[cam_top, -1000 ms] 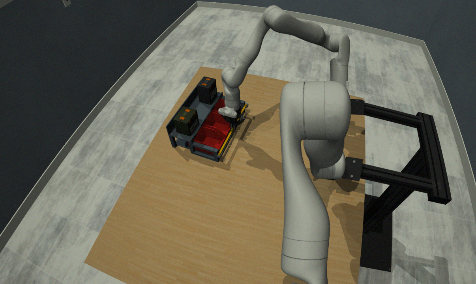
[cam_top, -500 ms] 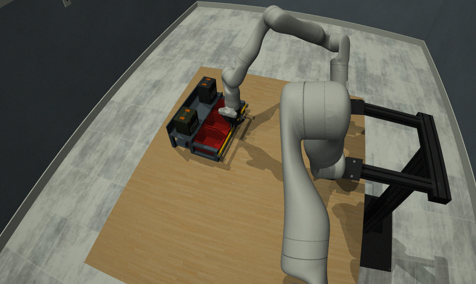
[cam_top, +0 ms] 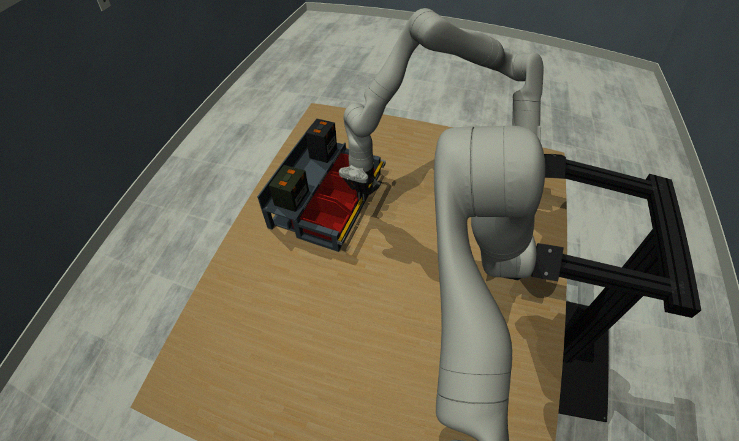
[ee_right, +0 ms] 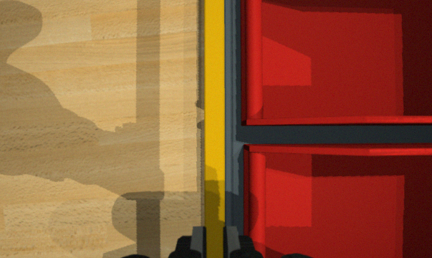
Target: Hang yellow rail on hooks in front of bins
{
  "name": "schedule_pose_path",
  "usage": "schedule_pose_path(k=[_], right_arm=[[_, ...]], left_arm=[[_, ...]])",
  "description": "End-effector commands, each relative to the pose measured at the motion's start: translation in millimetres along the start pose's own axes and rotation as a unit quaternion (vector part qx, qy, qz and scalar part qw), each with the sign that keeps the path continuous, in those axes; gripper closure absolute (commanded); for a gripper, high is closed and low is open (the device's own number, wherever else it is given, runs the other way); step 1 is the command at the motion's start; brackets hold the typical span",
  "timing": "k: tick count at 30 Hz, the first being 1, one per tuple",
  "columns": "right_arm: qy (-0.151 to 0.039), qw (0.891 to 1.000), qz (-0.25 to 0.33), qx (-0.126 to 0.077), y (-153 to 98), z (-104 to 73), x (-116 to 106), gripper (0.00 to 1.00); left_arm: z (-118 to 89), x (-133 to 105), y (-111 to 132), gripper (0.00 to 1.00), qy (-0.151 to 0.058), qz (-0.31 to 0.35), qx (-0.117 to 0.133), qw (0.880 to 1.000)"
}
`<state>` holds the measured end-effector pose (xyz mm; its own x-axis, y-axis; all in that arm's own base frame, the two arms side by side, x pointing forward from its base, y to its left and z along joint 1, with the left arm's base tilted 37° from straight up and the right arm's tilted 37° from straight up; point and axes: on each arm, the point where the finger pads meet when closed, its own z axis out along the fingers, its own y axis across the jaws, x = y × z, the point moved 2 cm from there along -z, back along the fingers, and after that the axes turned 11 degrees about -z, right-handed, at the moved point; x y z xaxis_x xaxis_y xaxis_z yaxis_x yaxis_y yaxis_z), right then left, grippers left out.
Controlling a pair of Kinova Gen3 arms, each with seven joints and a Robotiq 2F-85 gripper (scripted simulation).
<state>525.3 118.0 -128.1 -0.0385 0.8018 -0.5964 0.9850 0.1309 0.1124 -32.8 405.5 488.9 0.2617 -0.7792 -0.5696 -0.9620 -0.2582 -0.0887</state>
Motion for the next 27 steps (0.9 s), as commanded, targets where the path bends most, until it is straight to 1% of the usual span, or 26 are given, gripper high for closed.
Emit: schedule_pose_path(k=[1, 10, 11, 15, 20, 27], right_arm=[[0.003, 1.000, 0.004, -0.002, 0.1, -2.4, 2.8, 0.903], [0.003, 1.000, 0.003, -0.002, 0.2, -2.2, 2.5, 0.903], [0.010, 1.000, -0.003, -0.005, 4.2, 1.7, 6.1, 0.566], [0.009, 1.000, -0.003, -0.005, 4.8, 1.7, 5.1, 0.566], [0.002, 1.000, -0.003, 0.000, 1.4, 0.9, 0.1, 0.566], [0.000, 1.000, -0.005, 0.000, 0.7, 0.0, -0.6, 0.566]], left_arm=[[0.2, 0.7, -1.2, 0.002, 0.003, 0.008, -0.001, 1.000], [0.2, 0.7, -1.2, 0.002, 0.003, 0.008, -0.001, 1.000], [0.2, 0.7, -1.2, 0.002, 0.003, 0.008, -0.001, 1.000], [0.2, 0.7, -1.2, 0.002, 0.003, 0.008, -0.001, 1.000], [0.2, 0.7, -1.2, 0.002, 0.003, 0.008, -0.001, 1.000], [0.2, 0.7, -1.2, 0.002, 0.003, 0.008, -0.001, 1.000]])
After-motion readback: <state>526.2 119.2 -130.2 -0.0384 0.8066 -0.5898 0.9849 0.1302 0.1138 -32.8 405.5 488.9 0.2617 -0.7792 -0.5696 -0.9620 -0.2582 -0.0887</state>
